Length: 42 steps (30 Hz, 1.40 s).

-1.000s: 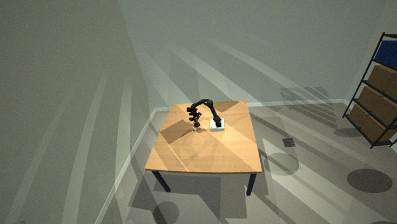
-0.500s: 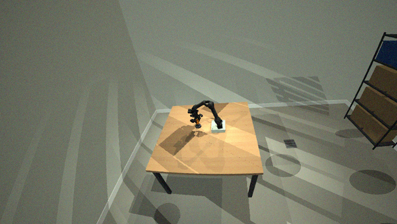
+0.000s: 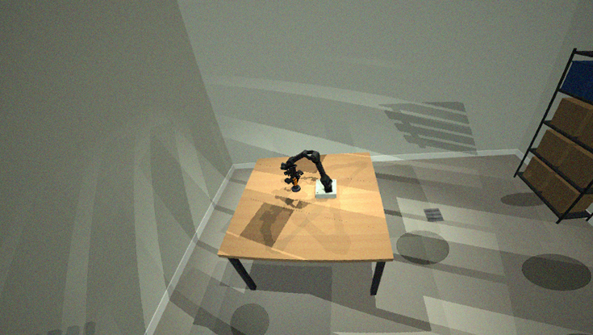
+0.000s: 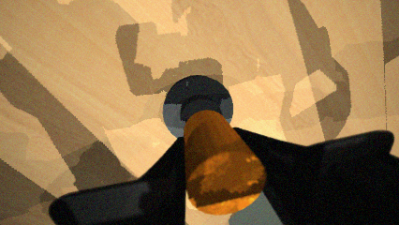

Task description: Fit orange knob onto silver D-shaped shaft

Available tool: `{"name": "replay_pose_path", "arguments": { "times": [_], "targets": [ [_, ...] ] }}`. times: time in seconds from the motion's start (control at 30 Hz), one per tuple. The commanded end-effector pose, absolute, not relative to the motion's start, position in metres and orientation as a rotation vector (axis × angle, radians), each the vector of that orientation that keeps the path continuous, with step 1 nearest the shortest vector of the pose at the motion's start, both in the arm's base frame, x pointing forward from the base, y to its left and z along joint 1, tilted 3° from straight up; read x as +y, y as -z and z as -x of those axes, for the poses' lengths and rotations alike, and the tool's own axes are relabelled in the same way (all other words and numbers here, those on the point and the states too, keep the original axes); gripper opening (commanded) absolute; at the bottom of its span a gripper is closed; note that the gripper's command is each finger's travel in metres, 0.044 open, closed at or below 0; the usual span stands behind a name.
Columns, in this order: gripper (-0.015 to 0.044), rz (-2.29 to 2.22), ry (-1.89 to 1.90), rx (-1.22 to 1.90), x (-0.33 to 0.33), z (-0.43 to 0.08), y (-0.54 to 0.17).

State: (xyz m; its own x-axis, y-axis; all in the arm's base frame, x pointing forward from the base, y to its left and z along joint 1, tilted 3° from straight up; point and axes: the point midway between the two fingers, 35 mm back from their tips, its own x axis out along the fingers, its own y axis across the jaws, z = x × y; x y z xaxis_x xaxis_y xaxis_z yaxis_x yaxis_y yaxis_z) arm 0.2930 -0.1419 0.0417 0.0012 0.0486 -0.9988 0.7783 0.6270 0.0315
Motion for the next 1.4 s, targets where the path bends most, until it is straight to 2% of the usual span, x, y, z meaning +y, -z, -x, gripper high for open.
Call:
{"name": "replay_pose_path", "arguments": {
  "times": [0.0,0.13,1.37],
  "targets": [
    [0.0000,-0.673,0.608,1.488,-0.1424,-0.2934,-0.0447],
    [0.0000,-0.577,0.512,1.512,-0.1433,-0.2949,-0.0441],
    [0.0000,-0.577,0.512,1.512,-0.1425,-0.2923,-0.0385]
  ]
}}
